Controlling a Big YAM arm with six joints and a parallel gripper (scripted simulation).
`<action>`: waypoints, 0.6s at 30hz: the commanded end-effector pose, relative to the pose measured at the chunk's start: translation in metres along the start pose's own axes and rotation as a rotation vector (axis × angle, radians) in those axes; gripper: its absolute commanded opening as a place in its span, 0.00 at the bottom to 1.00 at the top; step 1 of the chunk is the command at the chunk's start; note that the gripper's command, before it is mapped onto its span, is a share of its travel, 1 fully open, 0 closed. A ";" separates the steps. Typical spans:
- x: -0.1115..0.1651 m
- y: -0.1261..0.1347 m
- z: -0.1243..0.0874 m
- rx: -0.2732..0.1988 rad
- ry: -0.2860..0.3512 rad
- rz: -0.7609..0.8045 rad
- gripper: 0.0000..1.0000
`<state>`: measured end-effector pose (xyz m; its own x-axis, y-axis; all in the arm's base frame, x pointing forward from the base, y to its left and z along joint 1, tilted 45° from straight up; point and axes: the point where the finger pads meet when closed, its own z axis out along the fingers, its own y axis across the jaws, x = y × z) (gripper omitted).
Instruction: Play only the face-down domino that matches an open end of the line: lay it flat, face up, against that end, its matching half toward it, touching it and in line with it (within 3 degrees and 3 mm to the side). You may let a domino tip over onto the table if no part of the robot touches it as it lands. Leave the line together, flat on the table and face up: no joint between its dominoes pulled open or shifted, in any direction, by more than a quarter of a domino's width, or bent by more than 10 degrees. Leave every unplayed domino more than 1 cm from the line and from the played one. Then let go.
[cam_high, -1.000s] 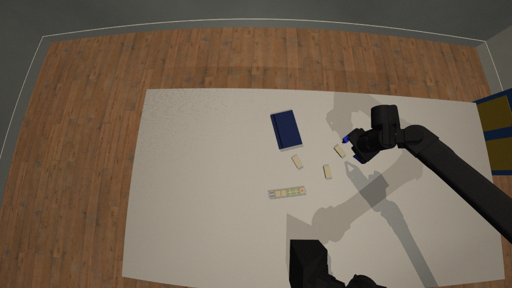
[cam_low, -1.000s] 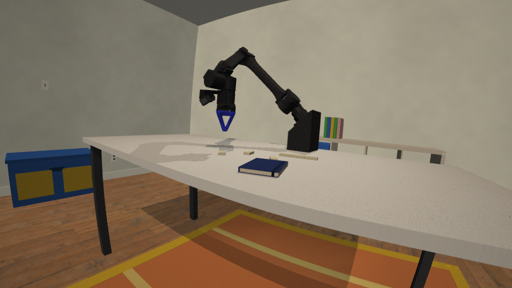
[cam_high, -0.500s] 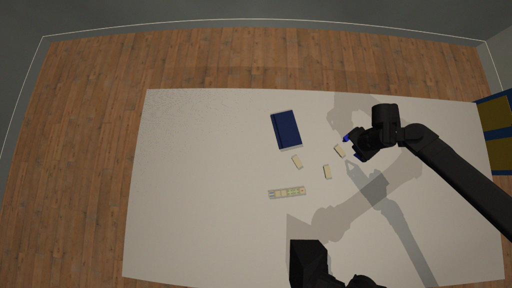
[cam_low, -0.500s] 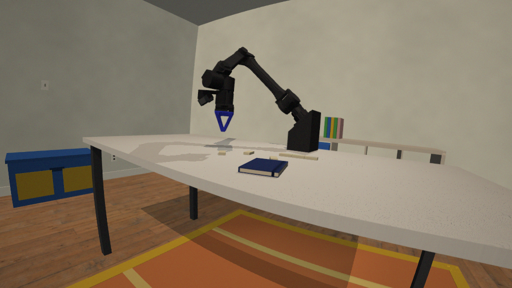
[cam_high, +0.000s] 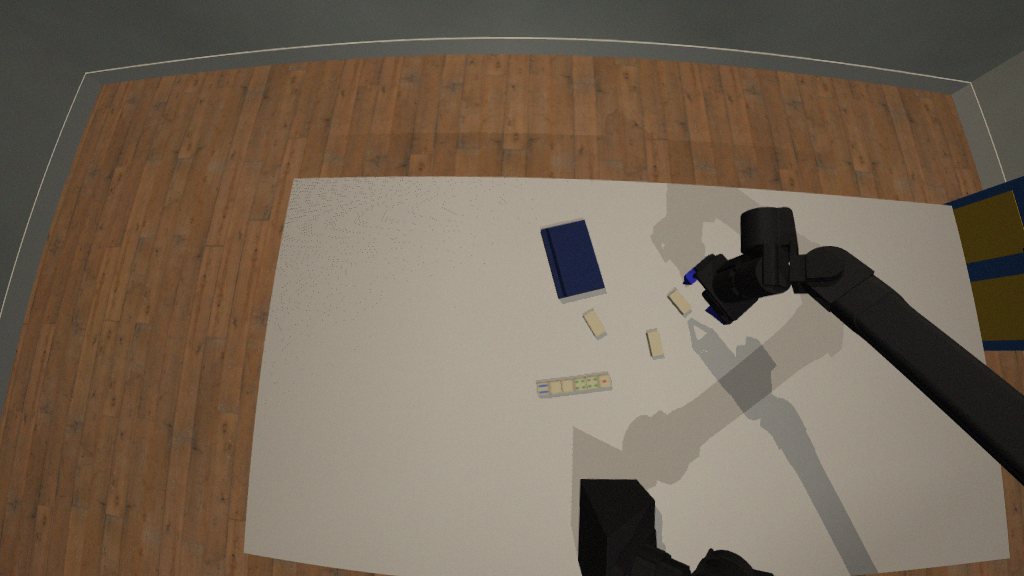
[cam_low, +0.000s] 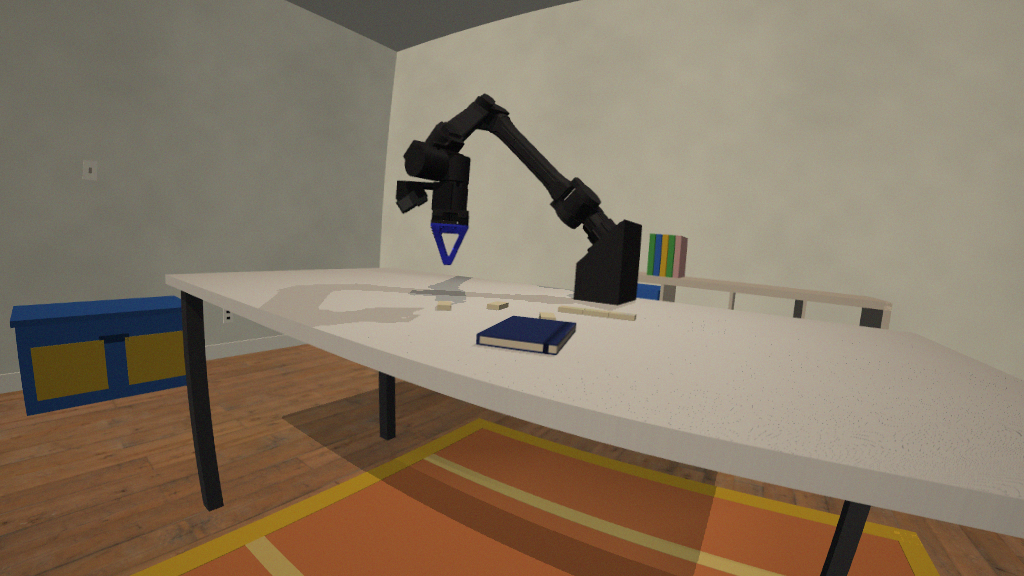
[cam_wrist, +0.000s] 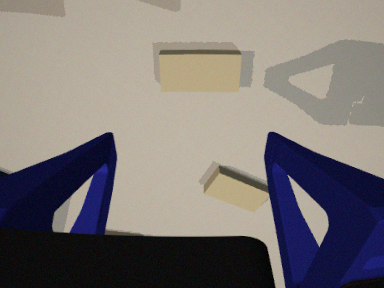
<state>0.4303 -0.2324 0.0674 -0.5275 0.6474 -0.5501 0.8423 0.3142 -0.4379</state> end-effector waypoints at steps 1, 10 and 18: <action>-0.020 0.000 0.002 -0.005 -0.008 0.016 0.70; -0.006 -0.001 0.007 -0.003 -0.003 0.002 0.70; -0.020 -0.001 0.042 -0.002 -0.004 0.015 0.70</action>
<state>0.4338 -0.2533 0.0578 -0.5144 0.6477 -0.5620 0.8516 0.3091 -0.4233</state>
